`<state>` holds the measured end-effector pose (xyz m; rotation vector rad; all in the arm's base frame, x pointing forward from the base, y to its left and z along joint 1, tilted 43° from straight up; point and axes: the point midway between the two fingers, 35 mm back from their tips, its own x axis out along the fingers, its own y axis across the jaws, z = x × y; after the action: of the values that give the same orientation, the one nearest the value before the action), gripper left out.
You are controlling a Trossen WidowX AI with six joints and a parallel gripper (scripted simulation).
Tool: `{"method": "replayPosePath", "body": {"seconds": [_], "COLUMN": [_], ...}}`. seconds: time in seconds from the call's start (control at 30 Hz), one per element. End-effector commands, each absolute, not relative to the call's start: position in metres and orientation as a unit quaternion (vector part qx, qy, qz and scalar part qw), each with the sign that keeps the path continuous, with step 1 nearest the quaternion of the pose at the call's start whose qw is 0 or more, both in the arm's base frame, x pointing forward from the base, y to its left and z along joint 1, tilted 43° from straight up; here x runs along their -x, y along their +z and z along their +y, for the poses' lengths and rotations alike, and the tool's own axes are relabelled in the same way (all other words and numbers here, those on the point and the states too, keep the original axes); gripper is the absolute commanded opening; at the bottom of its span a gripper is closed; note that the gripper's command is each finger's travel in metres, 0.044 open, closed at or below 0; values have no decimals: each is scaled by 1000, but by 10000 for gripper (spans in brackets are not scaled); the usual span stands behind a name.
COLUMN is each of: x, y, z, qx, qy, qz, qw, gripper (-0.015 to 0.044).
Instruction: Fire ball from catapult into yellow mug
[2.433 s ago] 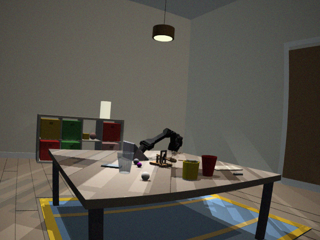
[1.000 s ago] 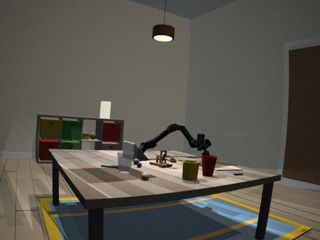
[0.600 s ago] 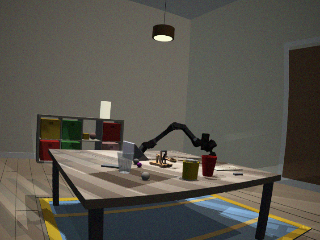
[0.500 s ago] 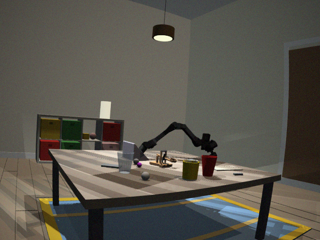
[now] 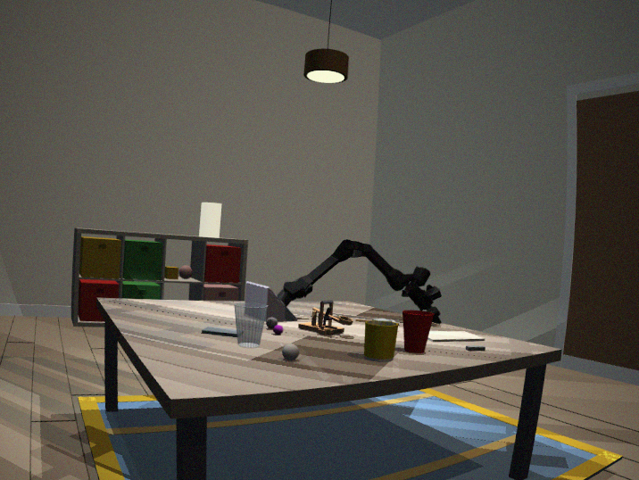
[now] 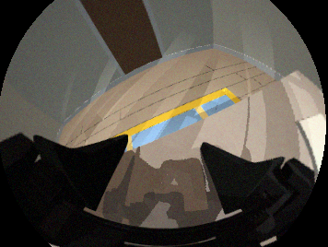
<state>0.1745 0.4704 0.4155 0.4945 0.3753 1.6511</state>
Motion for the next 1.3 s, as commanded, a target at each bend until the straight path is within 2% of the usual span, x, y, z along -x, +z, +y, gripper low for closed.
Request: {"method": "replayPosePath", "body": {"seconds": [0.0, 0.37, 0.7, 1.0, 1.27], "x": [-215, -319, -379, -389, -356], "y": [393, 308, 231, 170, 117], "z": [453, 381, 276, 168, 69], "qx": [-184, -92, -7, 59, 45], "qy": [687, 577, 474, 409, 383], "qz": [170, 236, 318, 413, 525], "qw": [682, 776, 821, 812, 759], "gripper": [440, 440, 440, 440, 440]}}
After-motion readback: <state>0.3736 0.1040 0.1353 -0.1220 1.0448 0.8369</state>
